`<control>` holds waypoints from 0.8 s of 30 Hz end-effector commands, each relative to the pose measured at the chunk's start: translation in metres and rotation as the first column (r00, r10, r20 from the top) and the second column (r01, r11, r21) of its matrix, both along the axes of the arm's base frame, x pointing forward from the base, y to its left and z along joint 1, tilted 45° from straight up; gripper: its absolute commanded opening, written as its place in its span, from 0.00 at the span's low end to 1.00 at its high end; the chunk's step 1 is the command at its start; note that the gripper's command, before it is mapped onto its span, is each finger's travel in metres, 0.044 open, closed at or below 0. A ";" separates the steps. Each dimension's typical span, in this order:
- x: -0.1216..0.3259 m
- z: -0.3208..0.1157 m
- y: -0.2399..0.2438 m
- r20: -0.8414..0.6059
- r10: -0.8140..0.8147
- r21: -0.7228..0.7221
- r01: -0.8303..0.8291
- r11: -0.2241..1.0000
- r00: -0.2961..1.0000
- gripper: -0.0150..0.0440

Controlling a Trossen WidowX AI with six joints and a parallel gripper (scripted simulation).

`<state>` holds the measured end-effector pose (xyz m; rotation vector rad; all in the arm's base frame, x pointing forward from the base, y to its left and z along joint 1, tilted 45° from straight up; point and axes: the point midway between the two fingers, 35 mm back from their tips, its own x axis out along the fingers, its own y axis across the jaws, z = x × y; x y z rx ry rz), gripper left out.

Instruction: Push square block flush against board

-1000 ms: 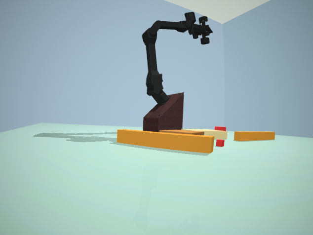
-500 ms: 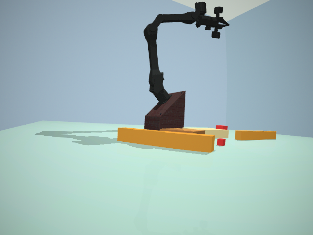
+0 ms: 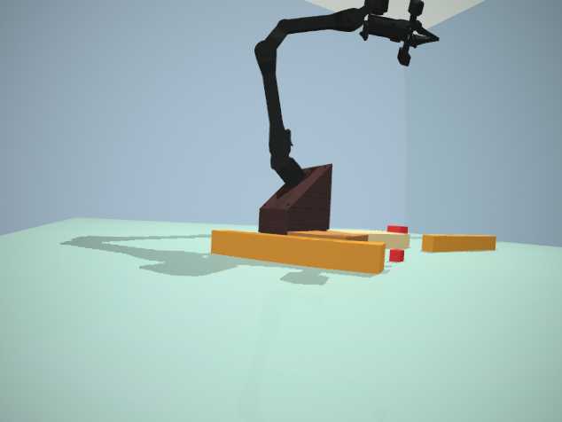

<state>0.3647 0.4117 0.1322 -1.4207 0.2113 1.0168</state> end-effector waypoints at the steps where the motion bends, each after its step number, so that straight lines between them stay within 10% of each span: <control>1: 0.032 0.000 -0.047 -0.019 -0.152 -0.014 0.152 0.988 0.988 0.25; 24: 0.116 0.002 -0.322 -0.047 -0.805 -0.103 0.798 0.593 0.592 0.25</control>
